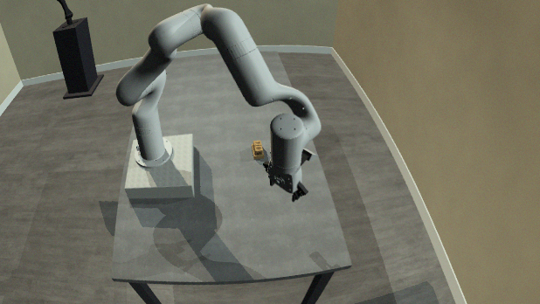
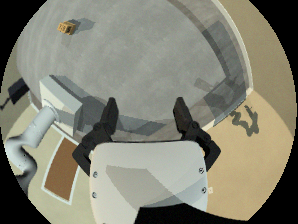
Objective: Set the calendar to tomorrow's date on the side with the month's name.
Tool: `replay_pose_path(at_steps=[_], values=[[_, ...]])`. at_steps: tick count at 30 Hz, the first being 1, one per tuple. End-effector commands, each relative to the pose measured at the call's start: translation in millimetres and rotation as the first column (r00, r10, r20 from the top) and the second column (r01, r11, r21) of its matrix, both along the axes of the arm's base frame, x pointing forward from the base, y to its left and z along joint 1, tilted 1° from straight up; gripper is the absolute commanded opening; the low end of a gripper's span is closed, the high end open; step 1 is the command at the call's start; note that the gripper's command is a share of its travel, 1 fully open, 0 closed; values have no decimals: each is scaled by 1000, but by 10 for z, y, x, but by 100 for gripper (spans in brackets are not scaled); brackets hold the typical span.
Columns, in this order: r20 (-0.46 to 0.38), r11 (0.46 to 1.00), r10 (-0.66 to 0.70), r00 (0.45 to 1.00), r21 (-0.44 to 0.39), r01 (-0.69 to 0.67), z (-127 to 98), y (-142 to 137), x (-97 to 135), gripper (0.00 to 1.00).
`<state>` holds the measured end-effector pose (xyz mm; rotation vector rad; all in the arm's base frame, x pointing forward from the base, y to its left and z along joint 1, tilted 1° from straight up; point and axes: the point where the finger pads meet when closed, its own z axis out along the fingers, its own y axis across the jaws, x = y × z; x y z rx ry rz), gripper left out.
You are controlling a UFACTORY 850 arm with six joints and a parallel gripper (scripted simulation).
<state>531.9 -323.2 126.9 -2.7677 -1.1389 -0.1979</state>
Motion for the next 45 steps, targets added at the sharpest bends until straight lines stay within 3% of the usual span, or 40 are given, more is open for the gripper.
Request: replay_pose_path(at_steps=[1, 2, 4, 5, 7, 8, 11, 12, 14, 15, 17, 18, 20, 21, 24, 26, 30, 45], values=[[-11, 996, 86, 996, -27, -86, -65, 464, 122, 100], [-22, 985, 168, 986, -46, -169, -121, 802, 149, 100], [-22, 985, 168, 986, -46, -169, -132, 877, 164, 100], [-33, 964, 257, 966, -66, -259, -186, 1213, 161, 100], [-33, 964, 257, 966, -66, -259, -186, 1213, 161, 100], [-43, 933, 348, 936, -85, -351, -247, 1617, 140, 100], [-43, 933, 348, 936, -85, -351, -269, 1771, 145, 100], [-52, 892, 437, 898, -103, -440, -322, 2132, 82, 100], [-52, 892, 437, 898, -103, -440, -333, 2210, 79, 100], [-60, 844, 520, 852, -118, -523, -378, 2521, -5, 100], [-60, 844, 520, 852, -118, -523, -390, 2618, -20, 100], [-65, 793, 592, 803, -131, -595, -433, 2919, -125, 100], [-65, 793, 592, 803, -131, -595, -440, 2978, -138, 100], [-69, 743, 652, 755, -142, -654, -482, 3280, -264, 100], [-69, 743, 652, 755, -142, -654, -482, 3280, -264, 100], [-74, 661, 733, 676, -156, -734, -538, 3696, -480, 100], [-76, 613, 773, 629, -162, -773, -567, 3907, -613, 100], [-76, 612, 774, 628, -162, -774, -567, 3911, -616, 100]])
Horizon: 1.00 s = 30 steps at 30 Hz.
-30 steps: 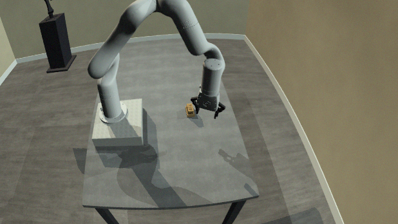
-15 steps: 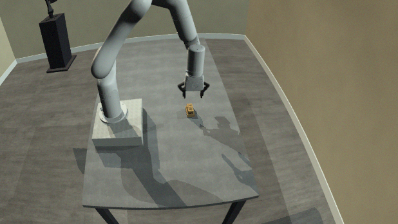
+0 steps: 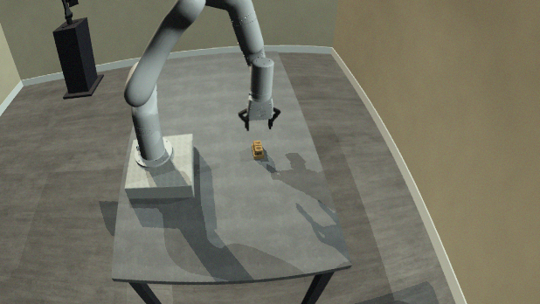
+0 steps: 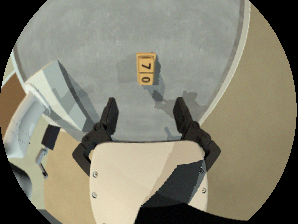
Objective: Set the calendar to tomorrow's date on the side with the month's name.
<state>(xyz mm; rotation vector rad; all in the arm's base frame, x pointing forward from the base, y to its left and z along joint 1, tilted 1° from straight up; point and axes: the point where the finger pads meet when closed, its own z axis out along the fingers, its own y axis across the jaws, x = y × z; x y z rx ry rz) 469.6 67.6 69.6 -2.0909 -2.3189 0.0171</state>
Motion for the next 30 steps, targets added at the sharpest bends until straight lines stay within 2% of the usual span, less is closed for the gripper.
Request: replay_pose_path(at_steps=[1, 3, 5, 7, 9, 10, 11, 13, 16, 21, 28, 30], values=[[2, 1000, 0, 1000, 0, 0, 6, 3, 7, 100], [1, 999, -41, 999, 0, 41, -11, -67, -79, 100], [0, 983, -182, 983, -2, 182, -65, -289, -386, 100], [0, 977, -215, 977, -3, 215, -77, -337, -462, 100], [0, 948, -319, 948, -5, 319, -113, -486, -713, 100], [0, 946, -324, 946, -5, 324, -114, -492, -724, 100], [0, 920, -391, 920, -7, 391, -135, -582, -896, 100], [0, 920, -391, 920, -7, 391, -135, -582, -896, 100], [0, 857, -514, 858, -11, 514, -170, -735, -1241, 100], [0, 854, -520, 854, -12, 520, -209, -742, -1258, 100], [3, 854, -520, 854, -18, 520, -586, -746, -1254, 100], [3, 854, -520, 854, -18, 520, -586, -746, -1254, 100]])
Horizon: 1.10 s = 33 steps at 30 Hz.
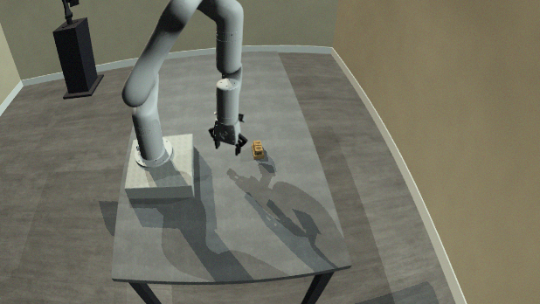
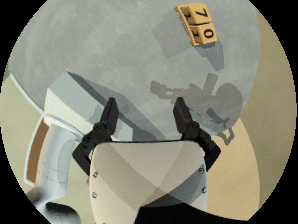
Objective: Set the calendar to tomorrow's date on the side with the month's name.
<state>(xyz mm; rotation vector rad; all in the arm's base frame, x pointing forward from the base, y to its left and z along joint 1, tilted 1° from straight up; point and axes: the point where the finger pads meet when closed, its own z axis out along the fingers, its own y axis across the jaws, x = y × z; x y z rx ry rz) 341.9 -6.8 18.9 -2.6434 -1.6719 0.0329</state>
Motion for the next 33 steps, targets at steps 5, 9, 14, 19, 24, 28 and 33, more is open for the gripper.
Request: replay_pose_path(at_steps=[5, 9, 14, 19, 24, 28, 33], values=[[3, 1000, 0, 1000, 0, 0, -205, -3, 15, 100], [3, 1000, -1, 1000, 4, 1, -255, 2, 9, 100], [3, 1000, -1, 1000, 5, 1, -265, 4, 7, 100], [3, 1000, -1, 1000, 5, 1, -283, 4, 7, 100], [3, 1000, -1, 1000, 5, 1, -393, 4, 5, 100], [3, 1000, -1, 1000, 5, 1, -513, 5, 2, 100], [3, 1000, -1, 1000, 5, 1, -595, 6, 0, 100]])
